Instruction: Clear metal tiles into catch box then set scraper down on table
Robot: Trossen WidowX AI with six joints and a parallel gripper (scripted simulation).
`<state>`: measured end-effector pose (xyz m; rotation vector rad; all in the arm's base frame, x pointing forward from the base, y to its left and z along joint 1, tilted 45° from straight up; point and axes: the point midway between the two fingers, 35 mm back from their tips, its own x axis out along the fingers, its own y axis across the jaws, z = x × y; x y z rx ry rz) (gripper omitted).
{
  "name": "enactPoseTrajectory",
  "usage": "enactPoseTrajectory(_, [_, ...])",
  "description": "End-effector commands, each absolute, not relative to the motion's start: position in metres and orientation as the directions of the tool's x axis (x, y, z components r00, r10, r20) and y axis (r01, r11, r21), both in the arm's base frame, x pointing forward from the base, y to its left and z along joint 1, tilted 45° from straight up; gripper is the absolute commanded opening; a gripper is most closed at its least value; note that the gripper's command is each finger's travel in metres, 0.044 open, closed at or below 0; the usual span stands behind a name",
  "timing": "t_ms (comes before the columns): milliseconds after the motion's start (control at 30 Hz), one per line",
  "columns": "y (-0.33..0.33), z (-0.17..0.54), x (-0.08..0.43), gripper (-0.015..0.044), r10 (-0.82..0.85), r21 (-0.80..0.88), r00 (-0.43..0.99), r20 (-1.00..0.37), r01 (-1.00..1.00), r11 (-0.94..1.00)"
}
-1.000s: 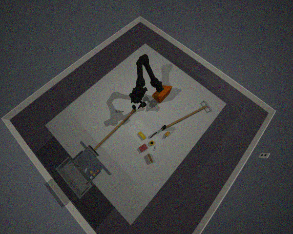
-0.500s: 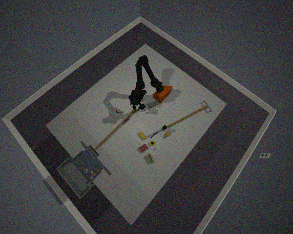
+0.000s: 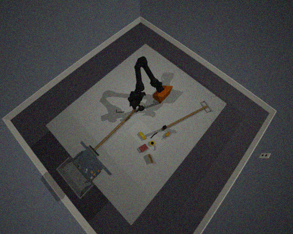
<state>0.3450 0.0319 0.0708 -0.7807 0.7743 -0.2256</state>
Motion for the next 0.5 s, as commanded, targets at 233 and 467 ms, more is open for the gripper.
enactPoseTrajectory(233, [0.0327,0.0715,0.3444,0.0204,-0.452,-0.705,0.708,-0.542,-0.091,0.704])
enactPoseTrajectory(467, [0.0327,0.0715,0.3444,0.0098,-0.452,-0.705,0.708,-0.542,-0.091,0.704])
